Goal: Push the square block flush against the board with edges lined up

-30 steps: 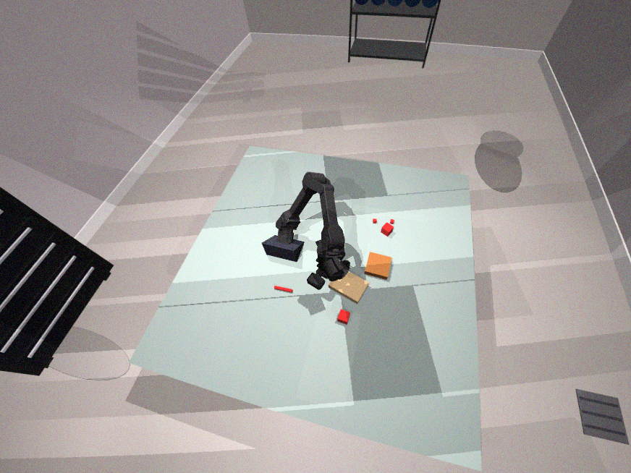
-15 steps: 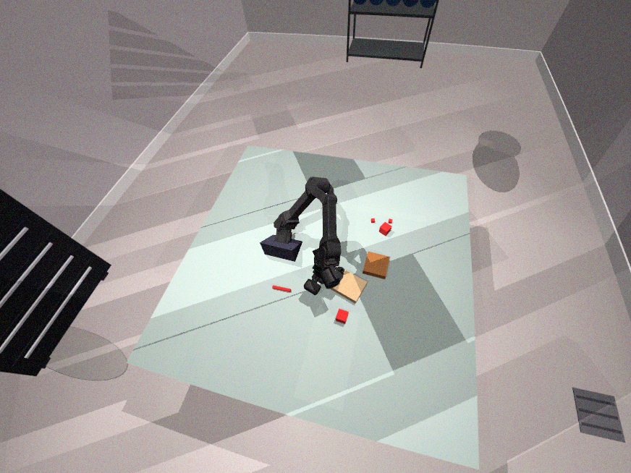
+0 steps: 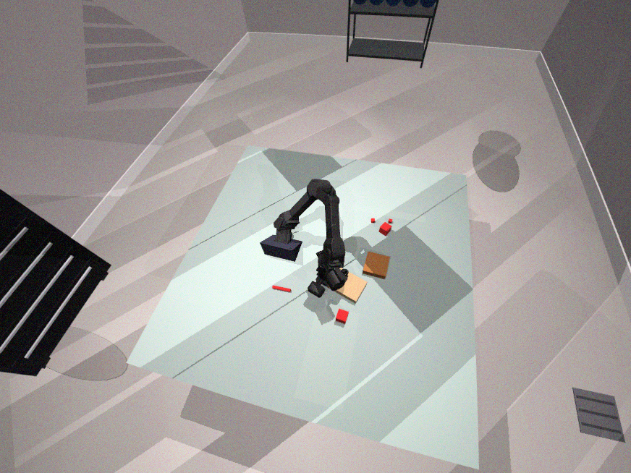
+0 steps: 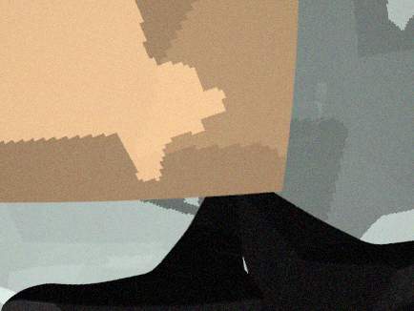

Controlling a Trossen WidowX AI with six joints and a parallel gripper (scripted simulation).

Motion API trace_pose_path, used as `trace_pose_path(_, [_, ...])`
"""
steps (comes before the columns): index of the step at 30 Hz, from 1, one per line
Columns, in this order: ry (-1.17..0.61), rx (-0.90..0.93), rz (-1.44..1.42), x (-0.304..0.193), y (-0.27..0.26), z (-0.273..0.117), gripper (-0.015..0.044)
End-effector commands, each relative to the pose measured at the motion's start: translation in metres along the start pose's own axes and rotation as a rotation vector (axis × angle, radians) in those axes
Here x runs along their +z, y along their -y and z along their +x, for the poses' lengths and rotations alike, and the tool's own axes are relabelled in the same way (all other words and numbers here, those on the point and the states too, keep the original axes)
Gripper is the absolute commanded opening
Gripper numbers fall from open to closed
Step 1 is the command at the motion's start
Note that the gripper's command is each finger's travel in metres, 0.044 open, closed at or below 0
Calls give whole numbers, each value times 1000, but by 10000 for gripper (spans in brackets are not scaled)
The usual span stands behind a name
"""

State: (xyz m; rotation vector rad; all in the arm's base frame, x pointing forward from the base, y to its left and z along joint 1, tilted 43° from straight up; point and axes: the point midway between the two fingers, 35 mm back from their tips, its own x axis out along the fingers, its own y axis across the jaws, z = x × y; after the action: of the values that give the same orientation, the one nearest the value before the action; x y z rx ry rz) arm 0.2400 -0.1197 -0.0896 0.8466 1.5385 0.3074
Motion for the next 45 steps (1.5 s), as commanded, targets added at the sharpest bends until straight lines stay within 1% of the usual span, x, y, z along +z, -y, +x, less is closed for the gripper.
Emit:
trace_pose_path(1, [4,3,2,6,0,-1,0])
trace_pose_path(45, [7,3,0,66,-1,-3,0])
